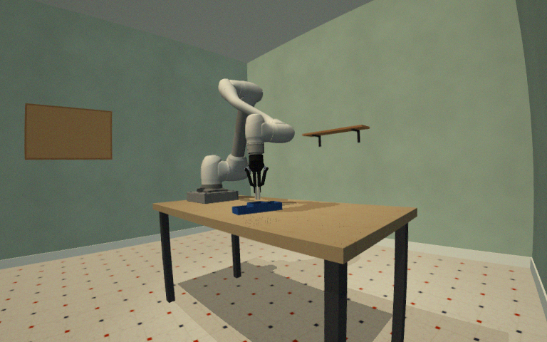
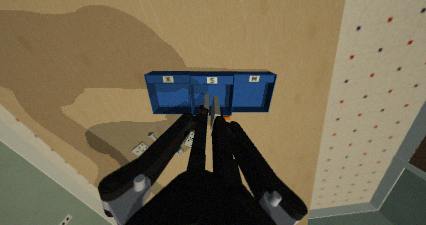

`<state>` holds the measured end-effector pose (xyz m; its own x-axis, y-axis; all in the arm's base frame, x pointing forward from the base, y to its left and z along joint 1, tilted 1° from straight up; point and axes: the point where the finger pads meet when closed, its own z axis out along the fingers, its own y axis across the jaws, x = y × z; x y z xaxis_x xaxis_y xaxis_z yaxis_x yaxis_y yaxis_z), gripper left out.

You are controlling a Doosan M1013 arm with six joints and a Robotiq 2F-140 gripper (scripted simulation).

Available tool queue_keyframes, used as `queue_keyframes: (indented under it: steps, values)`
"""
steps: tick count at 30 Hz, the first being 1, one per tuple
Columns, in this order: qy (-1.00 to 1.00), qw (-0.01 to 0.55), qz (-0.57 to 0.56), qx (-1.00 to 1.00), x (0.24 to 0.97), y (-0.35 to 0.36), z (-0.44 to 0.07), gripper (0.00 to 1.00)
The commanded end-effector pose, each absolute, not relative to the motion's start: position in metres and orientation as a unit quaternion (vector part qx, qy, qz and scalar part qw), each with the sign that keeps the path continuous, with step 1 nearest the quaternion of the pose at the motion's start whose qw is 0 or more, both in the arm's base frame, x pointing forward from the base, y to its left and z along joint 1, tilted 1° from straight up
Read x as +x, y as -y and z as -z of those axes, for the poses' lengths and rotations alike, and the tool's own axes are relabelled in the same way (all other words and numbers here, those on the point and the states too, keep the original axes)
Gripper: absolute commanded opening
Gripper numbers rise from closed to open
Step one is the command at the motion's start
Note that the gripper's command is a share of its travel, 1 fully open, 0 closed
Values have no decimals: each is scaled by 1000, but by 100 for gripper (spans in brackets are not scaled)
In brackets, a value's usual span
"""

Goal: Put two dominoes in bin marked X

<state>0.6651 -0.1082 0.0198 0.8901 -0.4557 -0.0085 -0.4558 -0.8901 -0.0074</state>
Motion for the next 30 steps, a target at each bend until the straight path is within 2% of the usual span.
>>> queue_keyframes:
  steps: [1, 12, 30]
  values:
    - [-235, 4, -5, -972, 662, 106, -5, 5]
    - [-235, 4, -5, -972, 662, 106, 25, 5]
    - [-235, 4, -5, -972, 662, 106, 25, 5]
